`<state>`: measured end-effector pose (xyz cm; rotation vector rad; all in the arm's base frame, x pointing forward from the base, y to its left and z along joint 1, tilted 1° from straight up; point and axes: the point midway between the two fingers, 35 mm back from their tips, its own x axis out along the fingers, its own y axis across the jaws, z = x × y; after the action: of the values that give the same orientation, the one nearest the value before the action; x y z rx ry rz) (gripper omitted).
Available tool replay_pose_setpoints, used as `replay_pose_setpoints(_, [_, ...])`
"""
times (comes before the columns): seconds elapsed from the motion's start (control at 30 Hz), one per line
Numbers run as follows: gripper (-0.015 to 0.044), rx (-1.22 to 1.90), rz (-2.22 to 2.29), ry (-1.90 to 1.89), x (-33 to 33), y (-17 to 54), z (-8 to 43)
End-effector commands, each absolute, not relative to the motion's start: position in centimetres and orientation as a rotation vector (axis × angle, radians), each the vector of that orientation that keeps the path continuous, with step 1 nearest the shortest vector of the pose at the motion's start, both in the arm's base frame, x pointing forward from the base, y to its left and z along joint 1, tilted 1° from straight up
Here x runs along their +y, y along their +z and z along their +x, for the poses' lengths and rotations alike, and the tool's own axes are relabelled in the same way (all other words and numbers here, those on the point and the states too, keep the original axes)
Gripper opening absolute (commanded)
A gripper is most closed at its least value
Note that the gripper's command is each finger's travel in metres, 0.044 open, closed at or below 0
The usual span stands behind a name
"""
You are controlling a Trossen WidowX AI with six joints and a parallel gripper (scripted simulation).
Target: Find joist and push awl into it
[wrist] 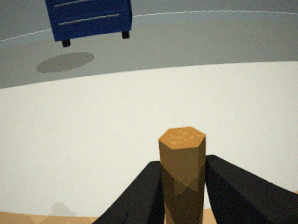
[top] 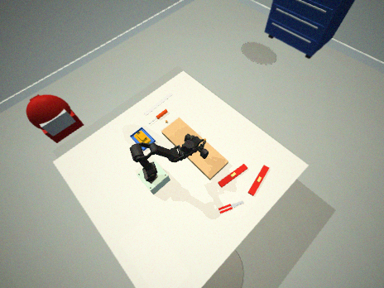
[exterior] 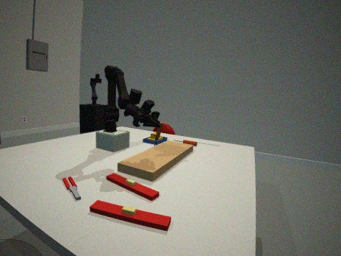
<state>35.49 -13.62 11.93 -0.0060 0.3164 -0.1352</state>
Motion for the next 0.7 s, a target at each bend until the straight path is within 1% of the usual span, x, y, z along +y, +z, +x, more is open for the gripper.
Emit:
replay_pose_setpoints(0.0, [0.0000, 0.317, -0.001, -0.141, -13.7, 11.7, 35.5])
replay_pose_setpoints(0.67, [0.0000, 0.317, -0.001, -0.140, -13.7, 10.6, 35.6])
